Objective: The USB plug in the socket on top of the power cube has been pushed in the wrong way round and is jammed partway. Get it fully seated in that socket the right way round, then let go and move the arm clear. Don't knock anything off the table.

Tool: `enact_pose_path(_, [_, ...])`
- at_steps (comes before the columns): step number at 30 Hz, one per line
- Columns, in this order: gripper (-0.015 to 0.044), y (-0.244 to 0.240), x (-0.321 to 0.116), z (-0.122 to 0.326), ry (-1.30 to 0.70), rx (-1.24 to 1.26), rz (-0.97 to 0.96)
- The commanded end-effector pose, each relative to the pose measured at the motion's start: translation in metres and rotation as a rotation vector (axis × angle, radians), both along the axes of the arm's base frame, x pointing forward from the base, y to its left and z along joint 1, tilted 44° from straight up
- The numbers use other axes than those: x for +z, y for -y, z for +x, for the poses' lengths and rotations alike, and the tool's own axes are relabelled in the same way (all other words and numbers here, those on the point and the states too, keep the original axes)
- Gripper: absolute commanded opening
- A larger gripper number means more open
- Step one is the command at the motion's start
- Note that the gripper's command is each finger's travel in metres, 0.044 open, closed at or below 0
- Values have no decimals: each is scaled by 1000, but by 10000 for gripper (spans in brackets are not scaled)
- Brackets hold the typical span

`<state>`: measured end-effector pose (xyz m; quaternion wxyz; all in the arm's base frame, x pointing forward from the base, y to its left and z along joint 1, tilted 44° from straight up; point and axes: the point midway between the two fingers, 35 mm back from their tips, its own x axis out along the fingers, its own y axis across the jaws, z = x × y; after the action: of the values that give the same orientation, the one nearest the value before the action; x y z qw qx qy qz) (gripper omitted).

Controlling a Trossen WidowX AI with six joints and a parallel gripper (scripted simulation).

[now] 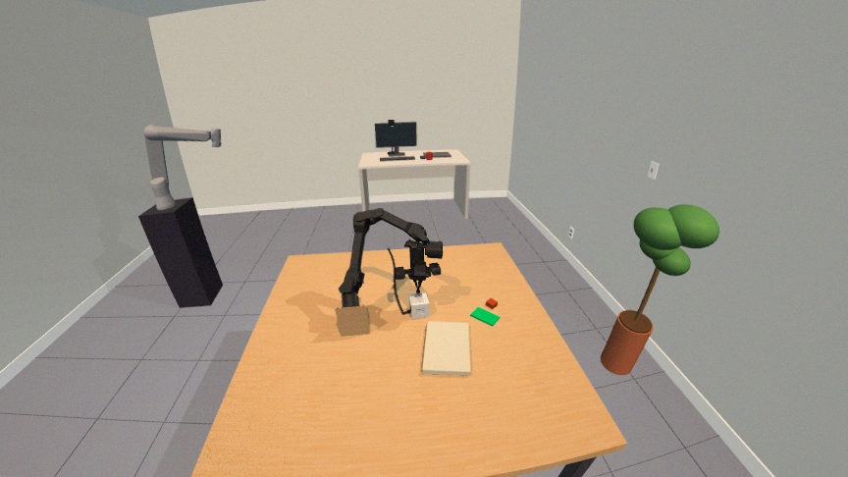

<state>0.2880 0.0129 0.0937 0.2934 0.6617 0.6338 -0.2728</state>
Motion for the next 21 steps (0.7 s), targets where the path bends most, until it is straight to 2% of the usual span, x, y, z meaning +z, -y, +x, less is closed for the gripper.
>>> enact_pose_path(1, [0, 0, -2, -1, -8, -2, -2])
enact_pose_path(21, [0, -2, -4, -1, -8, -3, -2])
